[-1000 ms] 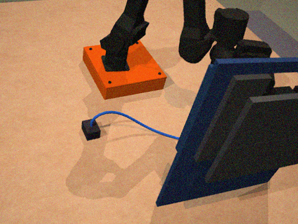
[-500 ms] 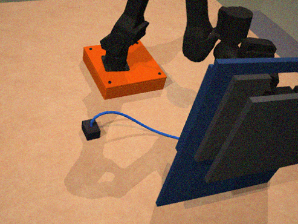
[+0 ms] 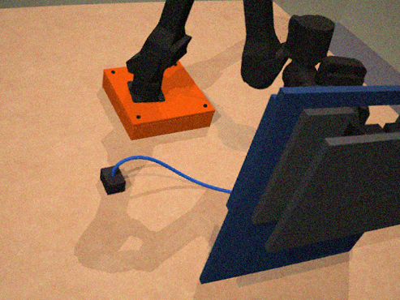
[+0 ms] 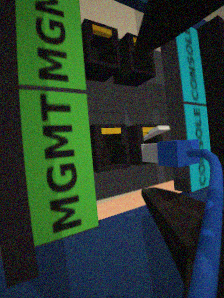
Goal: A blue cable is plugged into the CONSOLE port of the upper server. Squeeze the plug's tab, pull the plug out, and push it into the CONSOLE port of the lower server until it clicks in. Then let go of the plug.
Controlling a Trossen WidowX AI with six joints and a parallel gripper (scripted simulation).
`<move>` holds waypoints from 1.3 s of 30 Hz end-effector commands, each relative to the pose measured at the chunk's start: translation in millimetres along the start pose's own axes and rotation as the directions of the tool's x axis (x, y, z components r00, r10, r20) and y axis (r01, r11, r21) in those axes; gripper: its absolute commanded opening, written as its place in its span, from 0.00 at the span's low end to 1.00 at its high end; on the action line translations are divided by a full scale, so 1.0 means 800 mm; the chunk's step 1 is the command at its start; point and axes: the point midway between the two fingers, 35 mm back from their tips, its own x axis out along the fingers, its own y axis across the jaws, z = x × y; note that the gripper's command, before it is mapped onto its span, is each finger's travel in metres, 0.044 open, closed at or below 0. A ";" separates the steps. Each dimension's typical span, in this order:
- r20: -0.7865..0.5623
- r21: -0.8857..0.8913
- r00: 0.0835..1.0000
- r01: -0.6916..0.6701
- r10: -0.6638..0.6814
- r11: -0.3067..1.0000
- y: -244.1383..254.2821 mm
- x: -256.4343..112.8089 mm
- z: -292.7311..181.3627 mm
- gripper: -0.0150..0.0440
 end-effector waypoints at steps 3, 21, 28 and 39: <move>-0.001 -0.007 1.000 -0.003 0.003 1.000 0.000 -0.001 0.006 1.00; -0.001 -0.007 1.000 -0.004 0.004 1.000 -0.005 -0.009 0.009 1.00; -0.001 -0.007 1.000 -0.004 0.004 1.000 -0.005 -0.013 0.008 1.00; -0.001 -0.007 1.000 -0.005 0.005 1.000 -0.004 -0.020 0.007 1.00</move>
